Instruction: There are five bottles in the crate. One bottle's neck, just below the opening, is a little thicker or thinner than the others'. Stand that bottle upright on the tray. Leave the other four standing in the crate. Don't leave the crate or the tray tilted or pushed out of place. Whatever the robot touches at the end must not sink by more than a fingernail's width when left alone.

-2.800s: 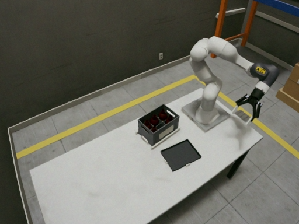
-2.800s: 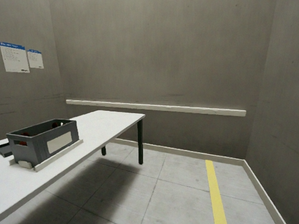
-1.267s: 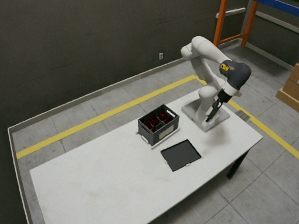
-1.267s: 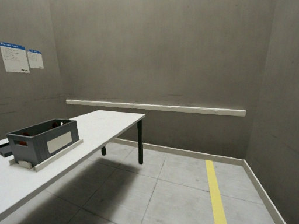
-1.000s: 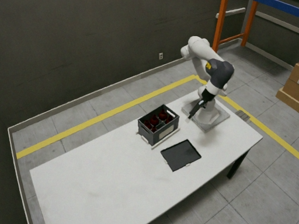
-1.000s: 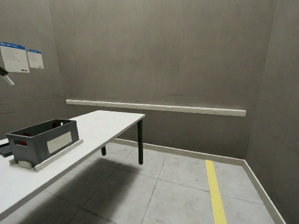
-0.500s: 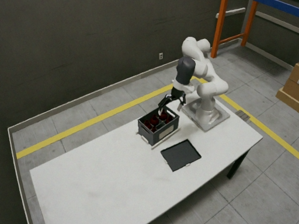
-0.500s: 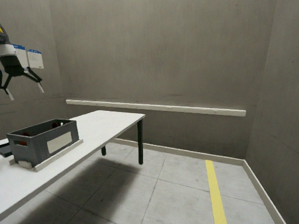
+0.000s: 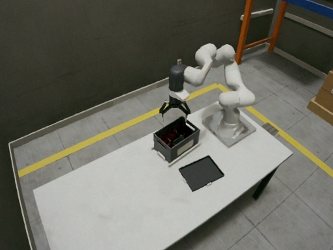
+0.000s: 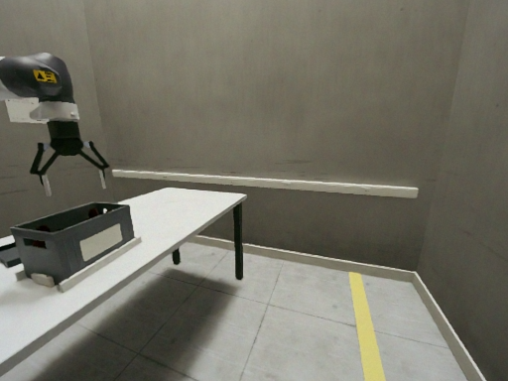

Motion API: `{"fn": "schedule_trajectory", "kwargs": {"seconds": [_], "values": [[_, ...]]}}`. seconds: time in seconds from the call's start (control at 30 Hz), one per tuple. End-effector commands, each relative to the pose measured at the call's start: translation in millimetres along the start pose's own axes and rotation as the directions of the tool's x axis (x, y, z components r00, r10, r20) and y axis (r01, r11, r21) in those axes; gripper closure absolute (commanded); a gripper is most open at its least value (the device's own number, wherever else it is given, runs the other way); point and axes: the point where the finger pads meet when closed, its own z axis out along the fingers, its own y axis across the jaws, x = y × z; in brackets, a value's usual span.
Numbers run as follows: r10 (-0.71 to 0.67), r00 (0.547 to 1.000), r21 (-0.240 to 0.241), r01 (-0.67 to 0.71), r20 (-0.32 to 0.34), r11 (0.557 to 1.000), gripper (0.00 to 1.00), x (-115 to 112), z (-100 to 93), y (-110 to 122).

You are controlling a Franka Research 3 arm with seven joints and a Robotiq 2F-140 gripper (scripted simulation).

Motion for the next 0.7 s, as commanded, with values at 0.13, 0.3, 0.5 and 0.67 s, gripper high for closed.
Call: {"fn": "schedule_trajectory", "kwargs": {"seconds": [0.13,0.3,0.5,0.67], "values": [[0.066,0.998,0.012,-0.066,-0.010,0.998,0.00,-12.1,12.2,10.8],[0.066,0.998,0.012,-0.066,-0.010,0.998,0.00,-12.1,12.2,10.8],[0.066,0.998,0.012,-0.066,-0.010,0.998,0.90,-12.1,12.2,10.8],[0.066,0.998,0.012,-0.066,-0.010,0.998,0.90,-12.1,12.2,10.8]]}}
